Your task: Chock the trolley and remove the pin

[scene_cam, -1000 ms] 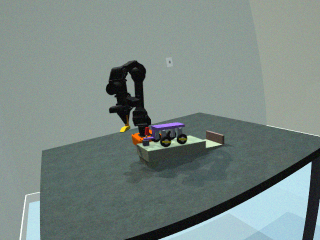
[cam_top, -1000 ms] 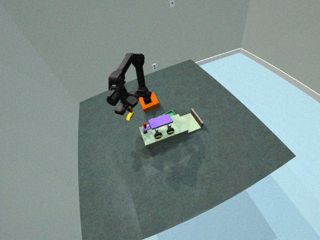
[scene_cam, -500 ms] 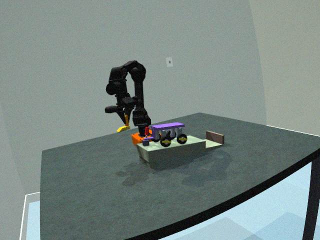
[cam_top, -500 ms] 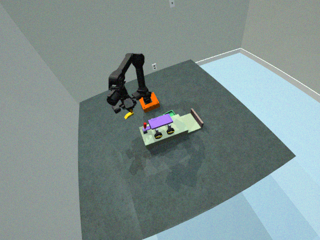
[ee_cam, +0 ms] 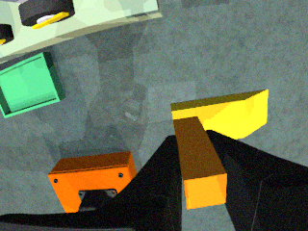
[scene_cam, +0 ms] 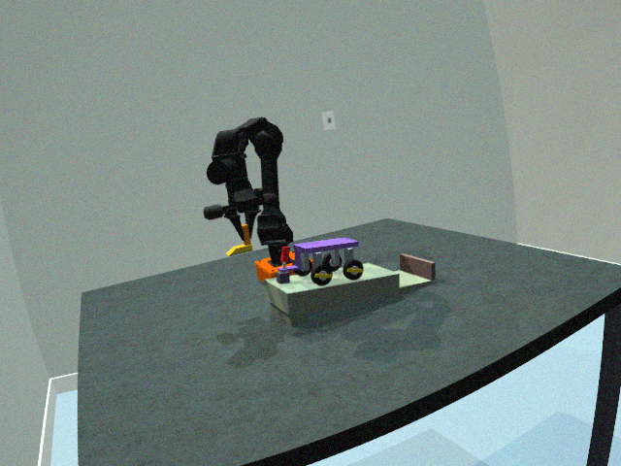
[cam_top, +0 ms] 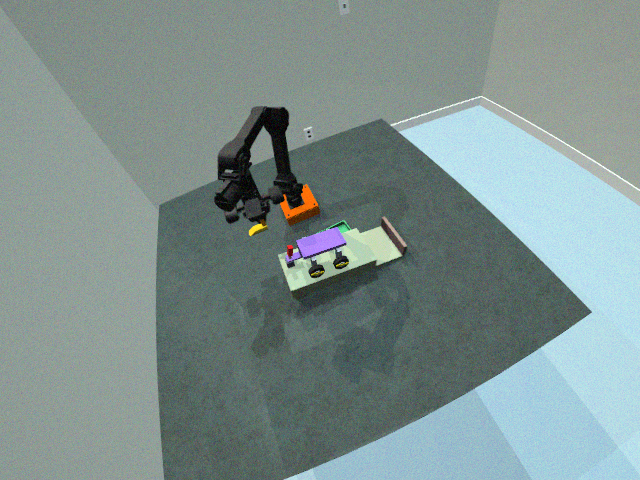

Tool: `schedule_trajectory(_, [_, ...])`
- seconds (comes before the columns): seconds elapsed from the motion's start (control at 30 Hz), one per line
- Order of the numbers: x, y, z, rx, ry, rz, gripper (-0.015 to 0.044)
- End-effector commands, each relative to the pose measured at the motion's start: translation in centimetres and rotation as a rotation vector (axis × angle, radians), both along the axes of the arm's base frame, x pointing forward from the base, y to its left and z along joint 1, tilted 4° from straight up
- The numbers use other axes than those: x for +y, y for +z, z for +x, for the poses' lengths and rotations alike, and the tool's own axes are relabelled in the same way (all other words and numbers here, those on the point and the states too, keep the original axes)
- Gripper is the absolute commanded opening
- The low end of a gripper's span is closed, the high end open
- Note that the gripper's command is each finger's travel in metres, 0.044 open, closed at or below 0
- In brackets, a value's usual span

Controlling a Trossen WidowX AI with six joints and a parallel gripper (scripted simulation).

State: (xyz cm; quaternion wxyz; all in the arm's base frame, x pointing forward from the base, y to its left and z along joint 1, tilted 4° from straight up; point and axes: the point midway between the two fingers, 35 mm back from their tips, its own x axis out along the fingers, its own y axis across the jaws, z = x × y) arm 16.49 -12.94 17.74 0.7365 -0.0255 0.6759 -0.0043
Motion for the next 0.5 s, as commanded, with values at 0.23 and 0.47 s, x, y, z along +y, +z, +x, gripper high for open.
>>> schedule_trajectory(0.23, [3.1,-0.3,0.8,-0.002,-0.002,0.006,0.0000])
schedule_trajectory(0.47, [5.2,-0.5,1.4,-0.003,-0.002,0.009,0.0000])
